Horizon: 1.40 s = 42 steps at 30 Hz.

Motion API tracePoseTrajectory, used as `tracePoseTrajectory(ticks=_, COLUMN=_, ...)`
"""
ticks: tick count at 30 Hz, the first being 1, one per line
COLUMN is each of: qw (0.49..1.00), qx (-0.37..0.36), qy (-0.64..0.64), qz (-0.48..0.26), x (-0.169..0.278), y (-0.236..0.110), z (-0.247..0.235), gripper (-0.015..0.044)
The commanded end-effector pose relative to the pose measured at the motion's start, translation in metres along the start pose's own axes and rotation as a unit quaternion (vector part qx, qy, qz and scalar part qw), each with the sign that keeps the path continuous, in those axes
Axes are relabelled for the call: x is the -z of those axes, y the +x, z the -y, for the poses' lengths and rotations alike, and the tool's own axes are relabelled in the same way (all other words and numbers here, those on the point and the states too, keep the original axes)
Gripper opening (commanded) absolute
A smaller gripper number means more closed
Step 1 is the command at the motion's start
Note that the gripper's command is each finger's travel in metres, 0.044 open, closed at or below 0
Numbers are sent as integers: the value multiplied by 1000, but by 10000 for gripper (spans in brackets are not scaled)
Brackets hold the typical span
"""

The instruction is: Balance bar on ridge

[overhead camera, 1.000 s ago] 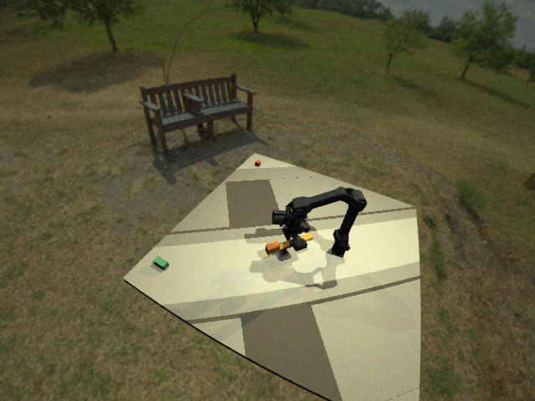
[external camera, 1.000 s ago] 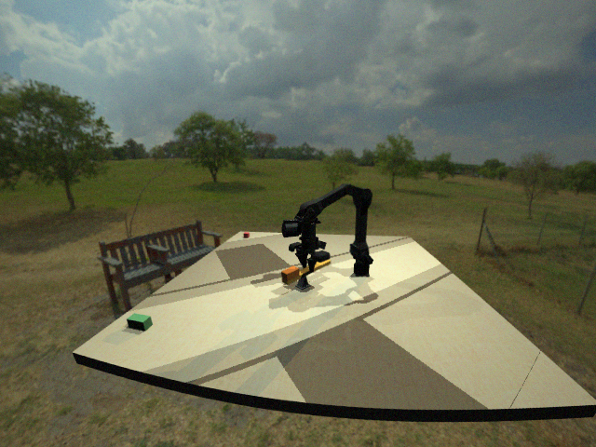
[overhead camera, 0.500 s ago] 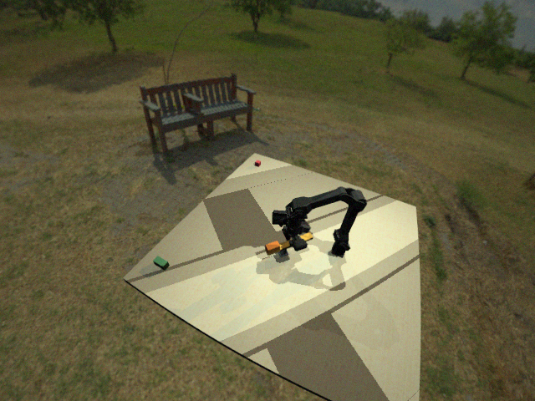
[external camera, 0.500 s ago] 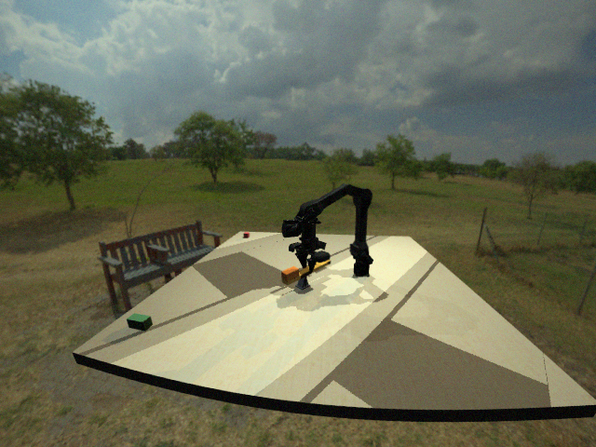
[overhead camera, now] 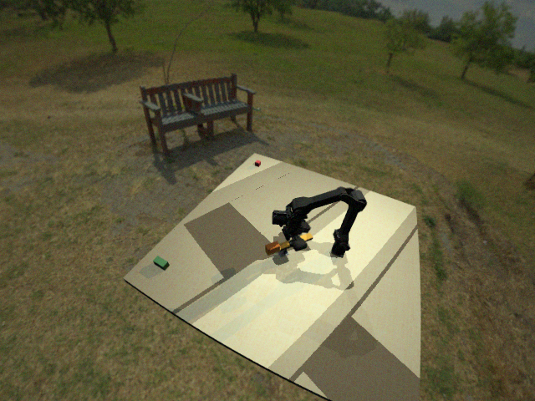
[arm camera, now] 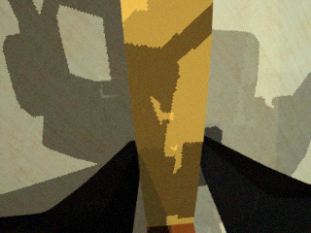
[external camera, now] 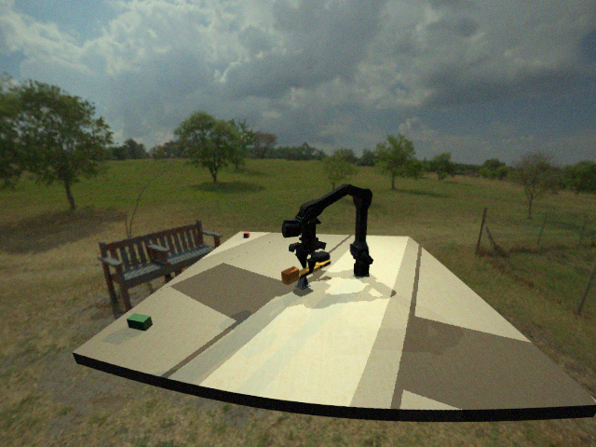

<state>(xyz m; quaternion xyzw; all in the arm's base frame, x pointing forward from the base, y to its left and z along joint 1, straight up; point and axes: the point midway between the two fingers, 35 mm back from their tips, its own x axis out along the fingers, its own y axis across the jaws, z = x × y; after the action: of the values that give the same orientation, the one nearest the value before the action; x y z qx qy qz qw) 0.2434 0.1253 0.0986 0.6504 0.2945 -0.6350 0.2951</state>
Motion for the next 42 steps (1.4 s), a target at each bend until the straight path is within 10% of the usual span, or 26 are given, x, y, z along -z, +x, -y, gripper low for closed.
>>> tracePoseTrajectory(ticks=1, qw=1000, qx=1, qy=0, qz=0, x=0, y=1, z=0, gripper=0)
tracePoseTrajectory(ticks=42, qw=1000, qx=1, qy=0, qz=0, x=-1, y=4, z=0, gripper=0)
